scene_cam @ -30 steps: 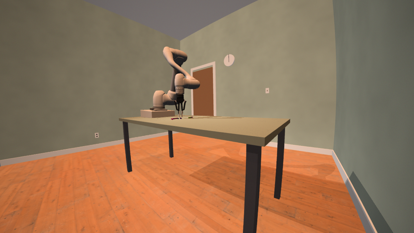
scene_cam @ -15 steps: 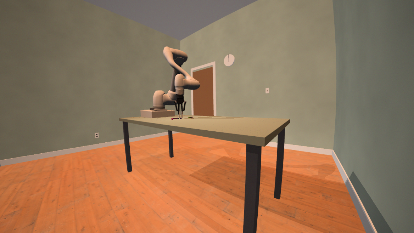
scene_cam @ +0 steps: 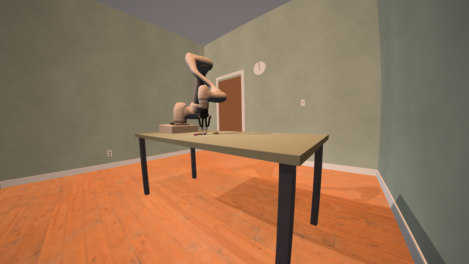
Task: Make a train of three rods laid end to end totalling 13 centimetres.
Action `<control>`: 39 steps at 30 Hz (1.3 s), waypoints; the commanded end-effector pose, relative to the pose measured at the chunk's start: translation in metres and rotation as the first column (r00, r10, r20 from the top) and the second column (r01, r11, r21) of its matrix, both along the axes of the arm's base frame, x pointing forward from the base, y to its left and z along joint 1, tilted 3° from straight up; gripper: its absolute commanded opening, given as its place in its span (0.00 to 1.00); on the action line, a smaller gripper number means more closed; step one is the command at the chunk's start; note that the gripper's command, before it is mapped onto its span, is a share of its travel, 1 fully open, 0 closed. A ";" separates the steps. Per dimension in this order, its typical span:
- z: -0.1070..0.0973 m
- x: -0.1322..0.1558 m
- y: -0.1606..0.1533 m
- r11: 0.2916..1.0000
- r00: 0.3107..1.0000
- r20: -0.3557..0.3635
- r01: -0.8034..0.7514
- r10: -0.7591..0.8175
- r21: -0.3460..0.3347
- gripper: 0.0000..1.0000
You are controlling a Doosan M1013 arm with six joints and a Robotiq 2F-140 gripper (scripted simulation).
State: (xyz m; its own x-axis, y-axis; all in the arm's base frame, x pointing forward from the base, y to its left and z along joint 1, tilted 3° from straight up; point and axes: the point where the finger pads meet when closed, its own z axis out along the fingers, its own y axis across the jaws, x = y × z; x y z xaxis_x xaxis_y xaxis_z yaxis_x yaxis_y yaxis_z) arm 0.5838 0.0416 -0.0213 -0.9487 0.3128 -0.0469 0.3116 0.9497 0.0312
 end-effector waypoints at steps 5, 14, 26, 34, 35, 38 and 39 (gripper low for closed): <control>0.000 0.000 0.000 1.000 1.000 0.000 0.000 0.000 0.000 0.15; 0.000 0.000 0.000 1.000 1.000 0.000 0.000 0.000 0.000 0.15; 0.000 0.000 0.000 1.000 1.000 0.000 0.000 0.000 0.000 0.15; 0.000 0.000 0.000 1.000 1.000 0.000 0.000 0.000 0.000 0.15; 0.000 0.000 0.000 1.000 1.000 0.000 0.000 0.000 0.000 0.15; 0.000 0.000 0.000 1.000 1.000 0.000 0.000 0.000 0.000 0.03; 0.000 0.000 0.000 1.000 1.000 0.000 0.000 0.000 0.000 0.03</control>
